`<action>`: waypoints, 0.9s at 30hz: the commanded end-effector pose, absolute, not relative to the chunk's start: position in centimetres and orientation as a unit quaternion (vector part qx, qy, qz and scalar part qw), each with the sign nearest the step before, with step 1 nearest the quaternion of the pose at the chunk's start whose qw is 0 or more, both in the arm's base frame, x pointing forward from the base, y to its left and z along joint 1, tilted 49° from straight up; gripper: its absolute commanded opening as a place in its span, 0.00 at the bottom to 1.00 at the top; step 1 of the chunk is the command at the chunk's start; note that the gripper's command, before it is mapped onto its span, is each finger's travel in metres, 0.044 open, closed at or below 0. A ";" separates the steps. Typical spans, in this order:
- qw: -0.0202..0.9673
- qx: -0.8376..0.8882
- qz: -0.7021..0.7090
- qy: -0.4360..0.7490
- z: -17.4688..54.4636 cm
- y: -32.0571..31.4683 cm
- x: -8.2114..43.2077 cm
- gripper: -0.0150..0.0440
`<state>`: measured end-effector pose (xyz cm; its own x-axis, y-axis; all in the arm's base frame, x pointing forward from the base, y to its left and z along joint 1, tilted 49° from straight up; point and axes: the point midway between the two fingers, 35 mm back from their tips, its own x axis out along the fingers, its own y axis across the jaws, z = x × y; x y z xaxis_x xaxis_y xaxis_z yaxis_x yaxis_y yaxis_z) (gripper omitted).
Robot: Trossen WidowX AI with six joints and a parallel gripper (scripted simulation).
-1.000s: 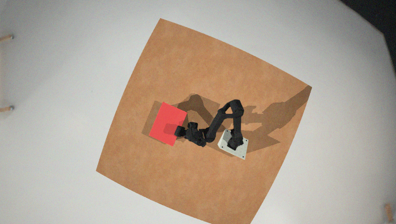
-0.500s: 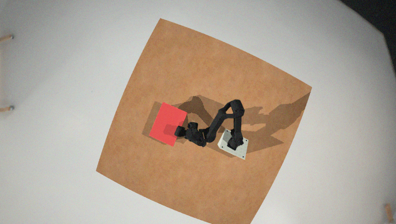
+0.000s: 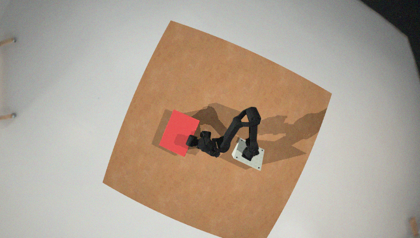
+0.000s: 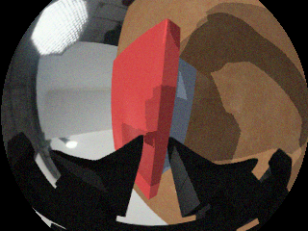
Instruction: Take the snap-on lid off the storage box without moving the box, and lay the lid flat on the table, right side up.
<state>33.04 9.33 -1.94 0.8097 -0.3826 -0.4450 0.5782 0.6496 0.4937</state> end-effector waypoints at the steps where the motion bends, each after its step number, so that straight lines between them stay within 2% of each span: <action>1: 0.896 0.324 -0.265 0.151 -1.7 9.7 33.0 0.25; 27: 0.896 0.324 -0.265 0.151 -1.3 10.1 32.9 0.25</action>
